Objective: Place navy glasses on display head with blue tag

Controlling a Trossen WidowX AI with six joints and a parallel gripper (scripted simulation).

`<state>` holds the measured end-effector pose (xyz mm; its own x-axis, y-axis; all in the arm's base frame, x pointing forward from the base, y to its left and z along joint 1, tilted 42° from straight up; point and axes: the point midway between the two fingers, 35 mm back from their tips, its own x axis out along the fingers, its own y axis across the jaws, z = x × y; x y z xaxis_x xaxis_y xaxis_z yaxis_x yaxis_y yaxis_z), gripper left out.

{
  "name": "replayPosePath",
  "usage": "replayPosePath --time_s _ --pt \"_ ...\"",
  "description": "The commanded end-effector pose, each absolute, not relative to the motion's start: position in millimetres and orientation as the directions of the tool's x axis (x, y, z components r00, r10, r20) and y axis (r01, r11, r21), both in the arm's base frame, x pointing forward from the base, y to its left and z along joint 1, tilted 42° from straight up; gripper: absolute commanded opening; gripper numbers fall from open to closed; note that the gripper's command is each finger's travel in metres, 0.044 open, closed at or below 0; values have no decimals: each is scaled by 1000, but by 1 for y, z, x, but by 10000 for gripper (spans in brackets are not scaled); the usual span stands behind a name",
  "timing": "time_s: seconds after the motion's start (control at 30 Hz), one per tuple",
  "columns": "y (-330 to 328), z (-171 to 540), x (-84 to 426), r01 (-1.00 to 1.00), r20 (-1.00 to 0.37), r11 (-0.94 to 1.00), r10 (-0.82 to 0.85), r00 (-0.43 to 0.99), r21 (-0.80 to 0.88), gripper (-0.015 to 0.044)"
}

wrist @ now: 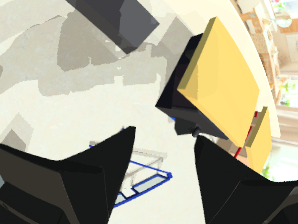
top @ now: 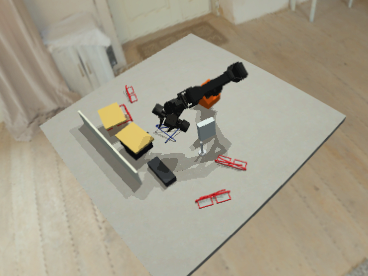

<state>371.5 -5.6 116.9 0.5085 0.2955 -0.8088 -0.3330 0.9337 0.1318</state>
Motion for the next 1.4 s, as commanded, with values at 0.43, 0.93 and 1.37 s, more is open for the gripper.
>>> replayPosePath --time_s 0.43,0.93,1.37 --pt "-14 30 269 712 -750 524 662 4 466 200" --pt "-16 28 268 712 -750 524 662 4 466 120" --pt "-8 17 268 713 -750 524 661 4 466 120"
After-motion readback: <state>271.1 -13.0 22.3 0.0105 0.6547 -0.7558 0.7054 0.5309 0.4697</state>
